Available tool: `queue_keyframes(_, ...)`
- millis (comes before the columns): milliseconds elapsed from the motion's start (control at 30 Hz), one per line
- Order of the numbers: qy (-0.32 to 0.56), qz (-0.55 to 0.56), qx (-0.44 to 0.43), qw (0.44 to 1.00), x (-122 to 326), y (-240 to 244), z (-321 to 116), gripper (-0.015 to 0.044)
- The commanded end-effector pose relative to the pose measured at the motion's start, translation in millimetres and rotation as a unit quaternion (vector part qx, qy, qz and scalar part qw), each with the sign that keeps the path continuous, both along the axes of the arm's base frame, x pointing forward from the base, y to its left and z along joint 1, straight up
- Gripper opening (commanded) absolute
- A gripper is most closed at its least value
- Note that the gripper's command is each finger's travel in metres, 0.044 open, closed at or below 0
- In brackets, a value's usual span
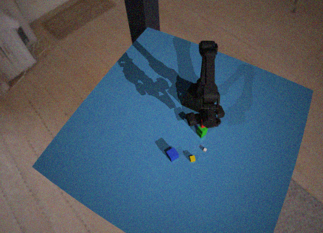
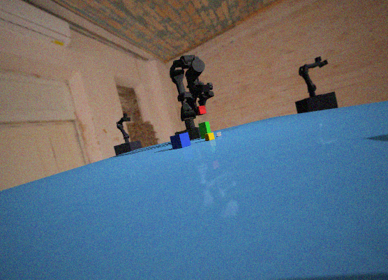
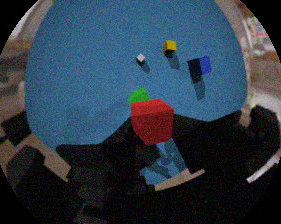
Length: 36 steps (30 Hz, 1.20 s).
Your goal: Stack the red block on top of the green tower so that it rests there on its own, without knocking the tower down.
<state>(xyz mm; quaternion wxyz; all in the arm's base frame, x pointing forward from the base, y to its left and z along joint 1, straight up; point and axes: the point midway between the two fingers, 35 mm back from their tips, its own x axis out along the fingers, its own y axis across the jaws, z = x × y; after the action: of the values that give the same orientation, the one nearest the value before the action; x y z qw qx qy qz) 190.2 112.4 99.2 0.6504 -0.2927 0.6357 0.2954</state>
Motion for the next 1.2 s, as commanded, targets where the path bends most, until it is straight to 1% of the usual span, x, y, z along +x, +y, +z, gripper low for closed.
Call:
queue_keyframes(0, 0.0, -0.002, 0.002, 1.0, -2.5, 1.1, -9.3, 0.0)
queue_keyframes(133, 0.0, -0.002, 0.002, 1.0, -2.0, 1.4, -14.6, 0.0)
queue_keyframes(367, 0.0, -0.002, 0.002, 1.0, -0.9, 2.3, -39.6, 0.0)
queue_keyframes(1167, 0.0, -0.002, 0.002, 1.0, -0.9, 2.3, -40.9, 0.0)
